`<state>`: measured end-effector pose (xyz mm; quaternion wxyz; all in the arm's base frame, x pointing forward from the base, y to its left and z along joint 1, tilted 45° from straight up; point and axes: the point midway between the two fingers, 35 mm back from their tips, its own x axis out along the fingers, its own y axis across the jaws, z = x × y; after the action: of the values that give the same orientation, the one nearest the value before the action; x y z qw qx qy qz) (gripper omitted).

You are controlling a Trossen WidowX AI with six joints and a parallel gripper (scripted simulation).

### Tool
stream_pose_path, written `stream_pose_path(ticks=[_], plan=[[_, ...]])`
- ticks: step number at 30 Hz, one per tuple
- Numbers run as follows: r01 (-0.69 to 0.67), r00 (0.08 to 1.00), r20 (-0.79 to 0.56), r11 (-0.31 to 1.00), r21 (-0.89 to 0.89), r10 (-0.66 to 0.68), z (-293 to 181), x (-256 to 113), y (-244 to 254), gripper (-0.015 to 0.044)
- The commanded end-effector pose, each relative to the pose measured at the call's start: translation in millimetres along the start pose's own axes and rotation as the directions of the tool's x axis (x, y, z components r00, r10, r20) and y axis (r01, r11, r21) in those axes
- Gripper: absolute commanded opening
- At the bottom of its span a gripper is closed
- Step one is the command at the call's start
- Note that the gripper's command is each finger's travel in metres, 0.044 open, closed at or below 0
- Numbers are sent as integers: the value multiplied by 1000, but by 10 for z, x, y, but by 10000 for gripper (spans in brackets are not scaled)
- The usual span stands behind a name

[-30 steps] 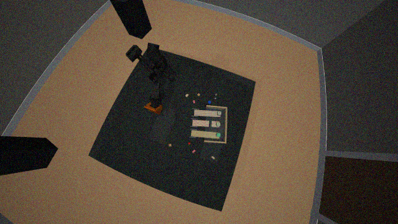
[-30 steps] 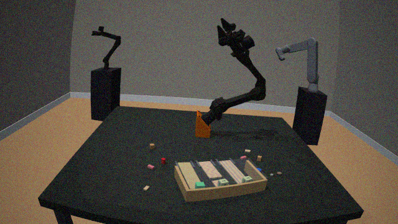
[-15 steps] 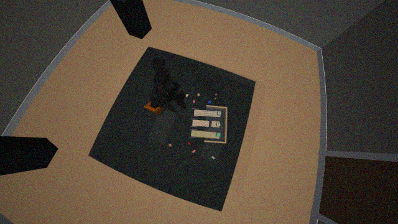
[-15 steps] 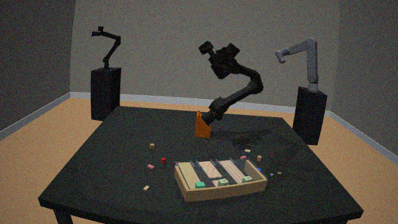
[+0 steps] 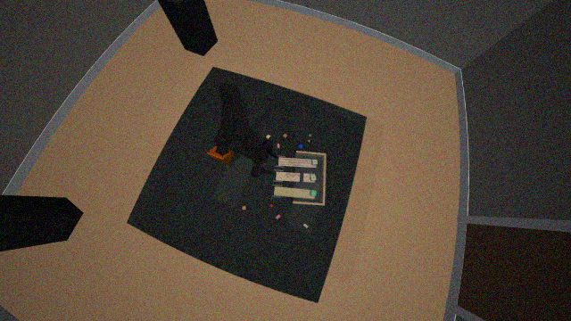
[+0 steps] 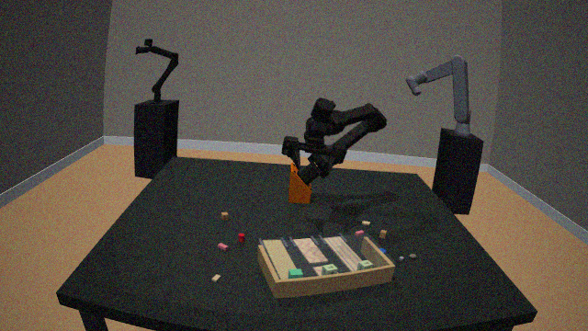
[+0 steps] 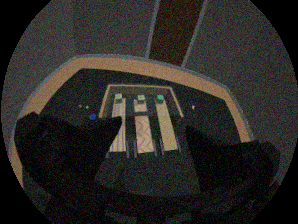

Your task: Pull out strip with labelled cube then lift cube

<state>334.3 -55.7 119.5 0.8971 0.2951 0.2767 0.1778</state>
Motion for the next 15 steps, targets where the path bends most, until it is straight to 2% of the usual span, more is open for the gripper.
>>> stream_pose_path(ticks=[1,13,15], plan=[[-66,997,-45,995,72,69,-164,69,98,400],[-66,997,-45,995,72,69,-164,69,98,400],[-67,996,-60,995,68,71,-164,100,107,347]])
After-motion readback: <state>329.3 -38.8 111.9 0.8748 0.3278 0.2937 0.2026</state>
